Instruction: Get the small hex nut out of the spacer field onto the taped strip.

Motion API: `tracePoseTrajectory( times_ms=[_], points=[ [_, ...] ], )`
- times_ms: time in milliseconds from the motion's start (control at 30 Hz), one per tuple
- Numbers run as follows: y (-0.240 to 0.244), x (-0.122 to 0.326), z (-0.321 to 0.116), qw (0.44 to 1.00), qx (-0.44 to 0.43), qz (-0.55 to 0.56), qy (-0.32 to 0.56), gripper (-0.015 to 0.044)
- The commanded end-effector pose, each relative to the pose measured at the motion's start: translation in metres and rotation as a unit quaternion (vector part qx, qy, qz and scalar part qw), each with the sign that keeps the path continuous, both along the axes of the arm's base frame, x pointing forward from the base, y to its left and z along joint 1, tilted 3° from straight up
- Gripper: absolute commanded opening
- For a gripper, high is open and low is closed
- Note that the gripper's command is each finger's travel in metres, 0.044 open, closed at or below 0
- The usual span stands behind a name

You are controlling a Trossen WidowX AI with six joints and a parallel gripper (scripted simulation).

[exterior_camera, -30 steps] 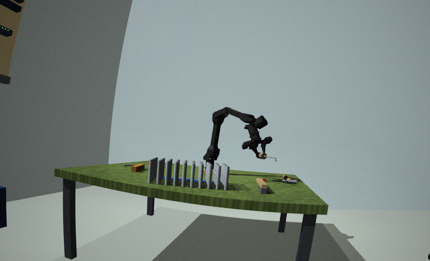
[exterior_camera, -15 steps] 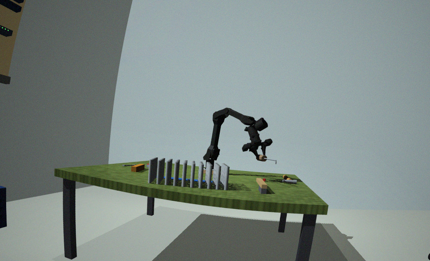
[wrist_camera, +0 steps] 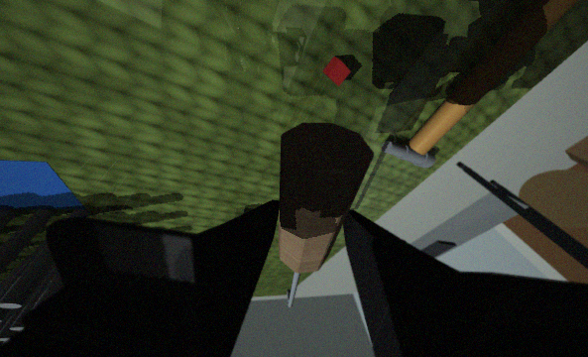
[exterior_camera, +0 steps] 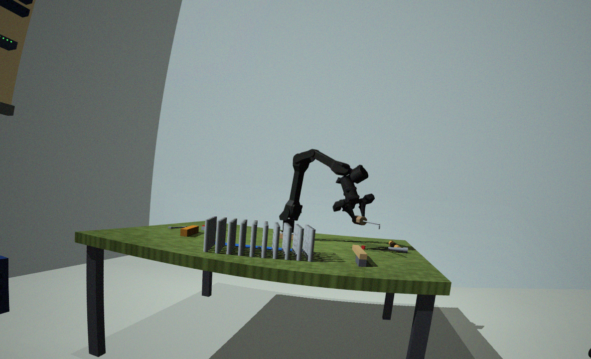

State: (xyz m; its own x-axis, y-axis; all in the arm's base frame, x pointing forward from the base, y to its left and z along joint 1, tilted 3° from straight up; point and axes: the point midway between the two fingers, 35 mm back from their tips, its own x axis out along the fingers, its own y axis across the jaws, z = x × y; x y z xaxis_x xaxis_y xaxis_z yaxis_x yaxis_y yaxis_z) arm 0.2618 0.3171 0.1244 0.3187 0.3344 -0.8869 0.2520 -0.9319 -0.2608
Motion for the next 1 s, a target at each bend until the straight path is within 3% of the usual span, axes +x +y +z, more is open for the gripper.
tracePoseTrajectory(
  times_ms=[0, 967],
  points=[
    [0.0, 0.002, -0.004, 1.0, -0.001, 0.0, -0.004, 0.0],
    [0.001, 0.002, -0.03, 1.0, -0.001, 0.0, -0.004, 0.0]
  ],
)
